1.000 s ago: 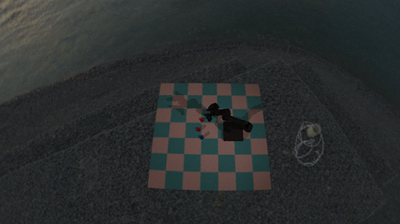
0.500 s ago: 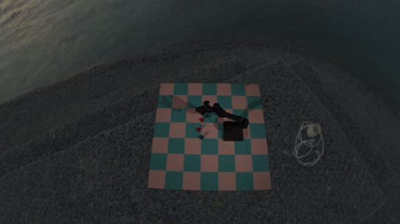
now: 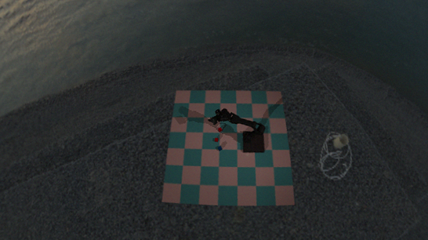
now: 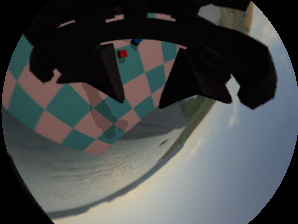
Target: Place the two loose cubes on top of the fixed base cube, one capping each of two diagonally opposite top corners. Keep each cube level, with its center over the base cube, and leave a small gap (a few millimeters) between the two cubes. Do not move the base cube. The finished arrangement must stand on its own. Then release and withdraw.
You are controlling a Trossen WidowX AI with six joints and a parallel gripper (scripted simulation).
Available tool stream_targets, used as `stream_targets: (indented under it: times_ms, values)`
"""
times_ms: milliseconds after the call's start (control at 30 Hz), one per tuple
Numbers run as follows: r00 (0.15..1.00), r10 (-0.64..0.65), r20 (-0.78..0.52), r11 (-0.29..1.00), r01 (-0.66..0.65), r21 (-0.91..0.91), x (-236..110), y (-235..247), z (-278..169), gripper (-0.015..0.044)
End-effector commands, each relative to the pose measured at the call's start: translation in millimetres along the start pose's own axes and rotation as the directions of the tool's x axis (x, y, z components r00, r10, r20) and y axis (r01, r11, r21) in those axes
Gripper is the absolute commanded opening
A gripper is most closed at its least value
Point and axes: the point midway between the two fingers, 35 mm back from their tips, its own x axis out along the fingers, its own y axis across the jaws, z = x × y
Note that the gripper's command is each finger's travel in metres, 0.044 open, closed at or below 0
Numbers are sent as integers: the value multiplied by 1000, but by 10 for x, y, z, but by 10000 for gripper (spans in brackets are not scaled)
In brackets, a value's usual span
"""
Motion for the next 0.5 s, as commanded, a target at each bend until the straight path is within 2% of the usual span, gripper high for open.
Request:
stream_targets:
  times_ms: [0, 233, 467]
  values:
    - [991, -112, -74, 979, 98, -176, 115, -193, -86, 265]
    - [926, -302, -227, 858, 160, -488, 237, -553, -314, 265]
    - [800, -466, -378, 673, 43, -738, 246, -878, -556, 265]
